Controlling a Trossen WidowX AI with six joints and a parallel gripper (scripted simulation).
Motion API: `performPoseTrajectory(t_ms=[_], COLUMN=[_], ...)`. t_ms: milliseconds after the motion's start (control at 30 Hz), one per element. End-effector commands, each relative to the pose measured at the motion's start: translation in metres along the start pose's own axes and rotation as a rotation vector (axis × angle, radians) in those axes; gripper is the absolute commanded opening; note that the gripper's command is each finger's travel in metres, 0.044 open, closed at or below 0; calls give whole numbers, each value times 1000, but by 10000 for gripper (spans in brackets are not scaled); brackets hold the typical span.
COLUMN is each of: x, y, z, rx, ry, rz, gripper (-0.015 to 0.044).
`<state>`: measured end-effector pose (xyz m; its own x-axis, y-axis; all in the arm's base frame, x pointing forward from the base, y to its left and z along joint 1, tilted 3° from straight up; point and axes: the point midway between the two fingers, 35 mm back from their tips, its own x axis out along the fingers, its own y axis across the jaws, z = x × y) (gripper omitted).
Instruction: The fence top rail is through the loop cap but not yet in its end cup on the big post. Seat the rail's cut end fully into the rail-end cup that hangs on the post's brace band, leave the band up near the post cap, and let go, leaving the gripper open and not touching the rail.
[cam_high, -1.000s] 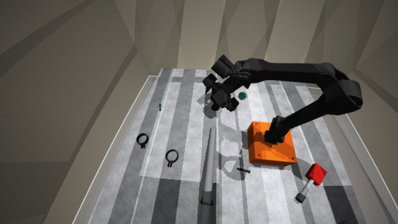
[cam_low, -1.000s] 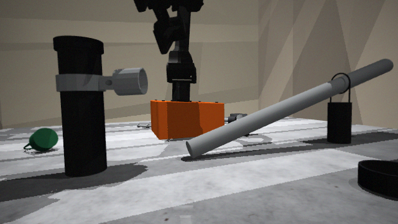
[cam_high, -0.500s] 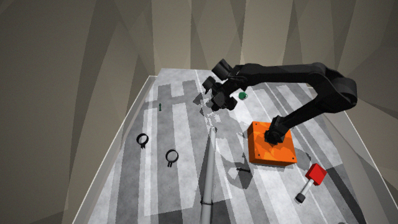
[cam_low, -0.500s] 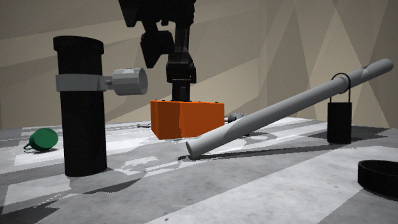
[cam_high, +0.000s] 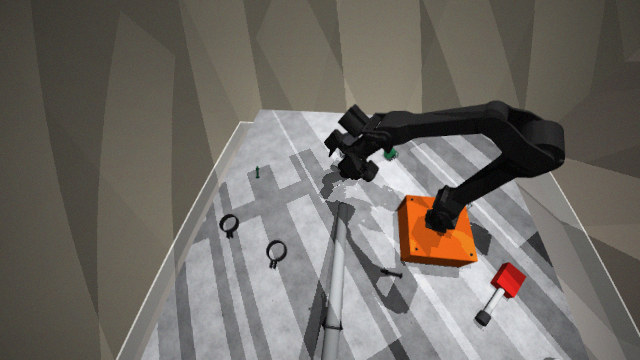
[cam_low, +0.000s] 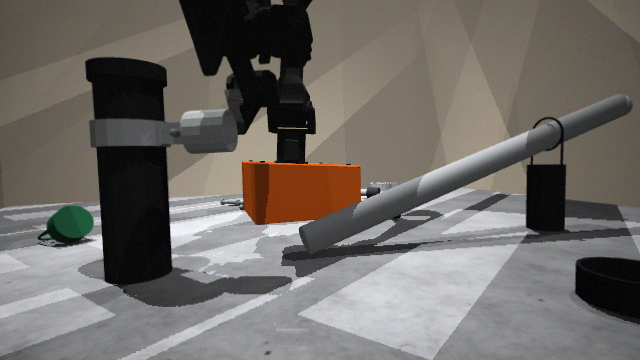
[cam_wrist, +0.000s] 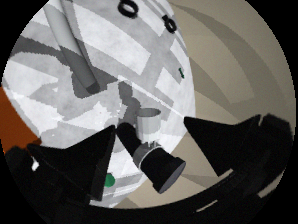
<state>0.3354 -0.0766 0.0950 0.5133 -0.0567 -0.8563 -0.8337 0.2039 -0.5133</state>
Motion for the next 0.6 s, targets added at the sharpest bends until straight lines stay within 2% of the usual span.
performPoseTrajectory(t_ms=[0,567], x=[8,36], y=[2,1], z=[-1,-1], rx=[-2,-2], ry=[5,5], rz=[6,5], gripper=[440,440])
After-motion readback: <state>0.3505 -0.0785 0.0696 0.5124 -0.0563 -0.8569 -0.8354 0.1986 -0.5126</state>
